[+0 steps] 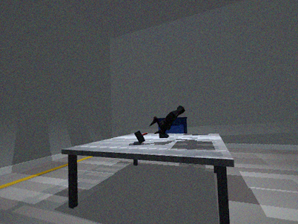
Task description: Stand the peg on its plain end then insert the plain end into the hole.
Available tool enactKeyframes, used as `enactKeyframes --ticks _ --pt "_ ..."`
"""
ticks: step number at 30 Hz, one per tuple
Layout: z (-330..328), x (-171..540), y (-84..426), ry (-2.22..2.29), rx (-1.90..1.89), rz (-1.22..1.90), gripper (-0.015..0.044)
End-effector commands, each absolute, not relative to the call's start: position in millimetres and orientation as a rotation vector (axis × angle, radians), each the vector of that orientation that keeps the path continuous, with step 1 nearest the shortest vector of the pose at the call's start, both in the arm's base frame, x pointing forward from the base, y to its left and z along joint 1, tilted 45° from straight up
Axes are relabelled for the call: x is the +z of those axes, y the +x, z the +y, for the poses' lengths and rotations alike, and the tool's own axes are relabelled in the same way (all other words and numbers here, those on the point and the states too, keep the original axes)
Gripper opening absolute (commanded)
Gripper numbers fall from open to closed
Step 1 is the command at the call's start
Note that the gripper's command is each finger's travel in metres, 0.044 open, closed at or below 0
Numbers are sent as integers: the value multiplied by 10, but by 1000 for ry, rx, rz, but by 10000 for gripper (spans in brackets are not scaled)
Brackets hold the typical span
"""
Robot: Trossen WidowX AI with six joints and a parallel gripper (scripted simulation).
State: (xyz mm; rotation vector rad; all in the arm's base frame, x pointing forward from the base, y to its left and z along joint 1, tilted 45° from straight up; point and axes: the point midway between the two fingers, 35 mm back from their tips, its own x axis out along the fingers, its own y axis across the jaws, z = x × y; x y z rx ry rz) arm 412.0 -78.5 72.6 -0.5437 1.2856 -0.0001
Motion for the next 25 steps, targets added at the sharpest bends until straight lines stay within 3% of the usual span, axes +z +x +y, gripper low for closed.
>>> enactKeyframes --ticks 1,25 --pt "-773 787 4100 -542 -10 1286 440" --pt "-733 891 4065 -542 -10 1286 440"
